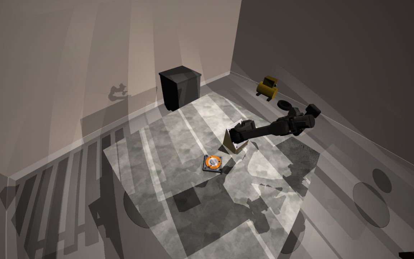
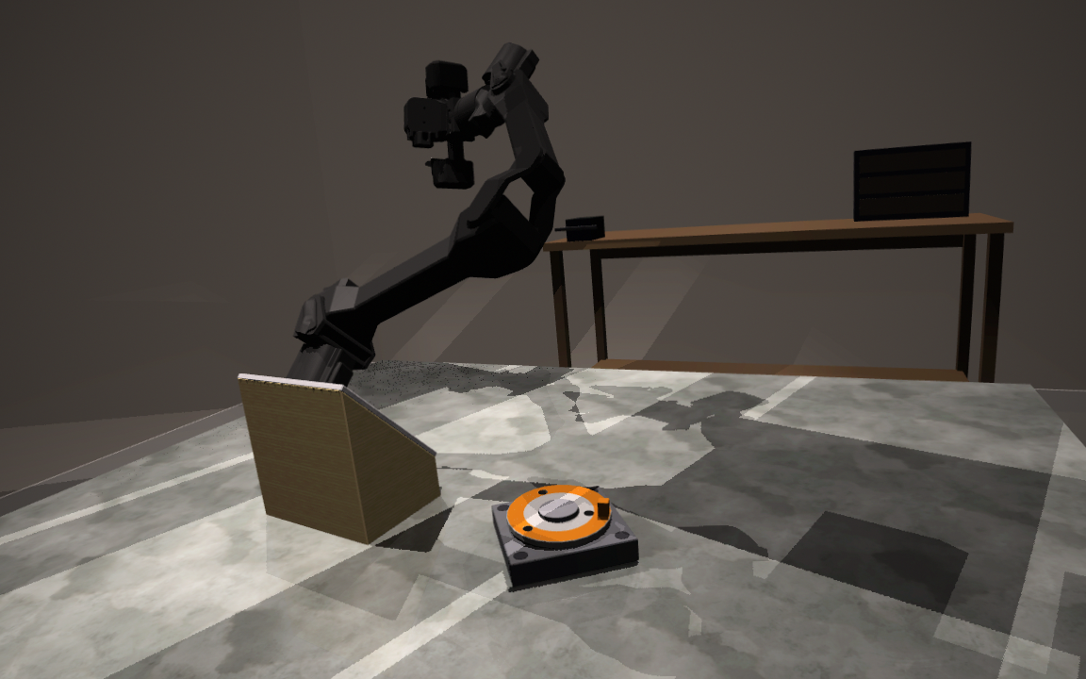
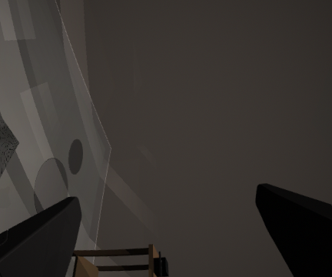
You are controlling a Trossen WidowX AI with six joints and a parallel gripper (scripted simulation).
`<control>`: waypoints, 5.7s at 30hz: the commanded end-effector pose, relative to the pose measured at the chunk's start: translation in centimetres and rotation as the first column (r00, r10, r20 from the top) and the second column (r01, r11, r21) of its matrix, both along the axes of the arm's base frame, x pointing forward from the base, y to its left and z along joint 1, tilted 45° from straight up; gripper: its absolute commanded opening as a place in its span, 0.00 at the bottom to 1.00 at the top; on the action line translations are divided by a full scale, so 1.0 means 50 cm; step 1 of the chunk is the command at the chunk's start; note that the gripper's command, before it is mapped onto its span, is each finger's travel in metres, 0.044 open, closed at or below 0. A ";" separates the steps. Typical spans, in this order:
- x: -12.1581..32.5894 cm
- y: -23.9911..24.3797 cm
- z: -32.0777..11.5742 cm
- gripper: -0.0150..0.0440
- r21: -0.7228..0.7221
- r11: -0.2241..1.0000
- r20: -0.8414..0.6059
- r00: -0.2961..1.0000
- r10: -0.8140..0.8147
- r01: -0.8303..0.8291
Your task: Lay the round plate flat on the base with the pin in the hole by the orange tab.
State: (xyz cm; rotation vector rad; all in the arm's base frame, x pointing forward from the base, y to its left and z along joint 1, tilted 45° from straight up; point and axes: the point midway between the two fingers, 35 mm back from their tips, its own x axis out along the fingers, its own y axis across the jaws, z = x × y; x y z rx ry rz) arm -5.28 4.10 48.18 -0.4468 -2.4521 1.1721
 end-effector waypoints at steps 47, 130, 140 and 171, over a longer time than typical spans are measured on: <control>0.377 0.506 -0.382 0.25 -0.965 -0.262 0.263 0.150 -0.953 0.028; 0.808 0.043 -0.939 0.25 0.051 0.777 0.664 -0.560 -0.495 -0.627; 0.794 0.055 -0.926 0.25 0.051 0.777 0.664 -0.560 -0.496 -0.627; 0.746 0.075 -0.908 0.25 0.053 0.777 0.665 -0.558 -0.496 -0.627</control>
